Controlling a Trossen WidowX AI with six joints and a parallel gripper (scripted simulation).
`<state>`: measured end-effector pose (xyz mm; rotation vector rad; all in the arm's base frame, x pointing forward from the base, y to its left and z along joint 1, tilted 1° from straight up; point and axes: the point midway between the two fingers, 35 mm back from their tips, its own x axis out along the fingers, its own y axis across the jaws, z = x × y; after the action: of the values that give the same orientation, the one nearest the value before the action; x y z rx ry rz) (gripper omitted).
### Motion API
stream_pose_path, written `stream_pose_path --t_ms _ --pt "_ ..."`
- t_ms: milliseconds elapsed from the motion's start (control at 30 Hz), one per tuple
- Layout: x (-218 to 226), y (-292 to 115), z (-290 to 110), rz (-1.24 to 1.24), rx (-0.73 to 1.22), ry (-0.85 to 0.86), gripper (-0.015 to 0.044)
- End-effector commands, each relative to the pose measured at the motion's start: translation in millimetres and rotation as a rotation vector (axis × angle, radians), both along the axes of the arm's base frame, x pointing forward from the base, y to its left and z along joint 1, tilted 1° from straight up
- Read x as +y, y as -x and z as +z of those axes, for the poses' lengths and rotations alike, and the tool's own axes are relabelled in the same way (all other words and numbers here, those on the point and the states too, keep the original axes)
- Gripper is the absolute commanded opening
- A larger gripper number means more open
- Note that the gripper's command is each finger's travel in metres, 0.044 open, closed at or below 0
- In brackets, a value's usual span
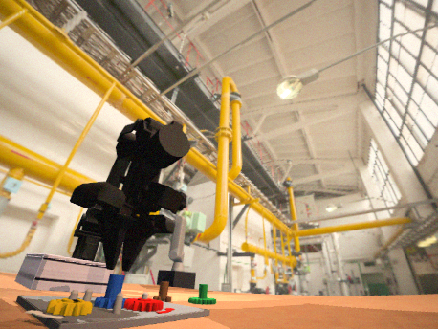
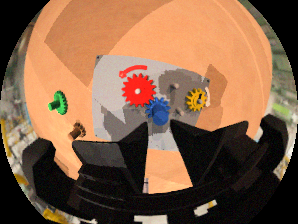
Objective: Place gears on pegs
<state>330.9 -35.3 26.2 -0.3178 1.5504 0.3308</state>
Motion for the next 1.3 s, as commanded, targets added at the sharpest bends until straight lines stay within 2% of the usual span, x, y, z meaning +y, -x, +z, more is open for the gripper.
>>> stream_pose_path --t_ms 0,100,200,467,500,633,967,1267 --pt "-0.8 -3.5 29.8 -0.018 -0.023 0.004 0.014" --pt "-0.8 -3.3 31.6 -0.018 -0.023 0.004 0.014" --pt "15.3 0.4 22.4 -0.106 -0.02 0.001 0.0219" --pt "92.3 33.9 24.4 -0.64 -0.013 -0.007 0.0429" --pt "100.7 39.4 24.5 -0.706 -0.011 -0.008 0.044" --pt "129.7 62.1 24.3 -0.956 -0.006 -0.01 0.044" --pt "165.6 105.9 22.4 -1.368 0.006 -0.011 0.044" --pt "166.6 110.5 22.1 -1.404 0.007 -0.011 0.044"
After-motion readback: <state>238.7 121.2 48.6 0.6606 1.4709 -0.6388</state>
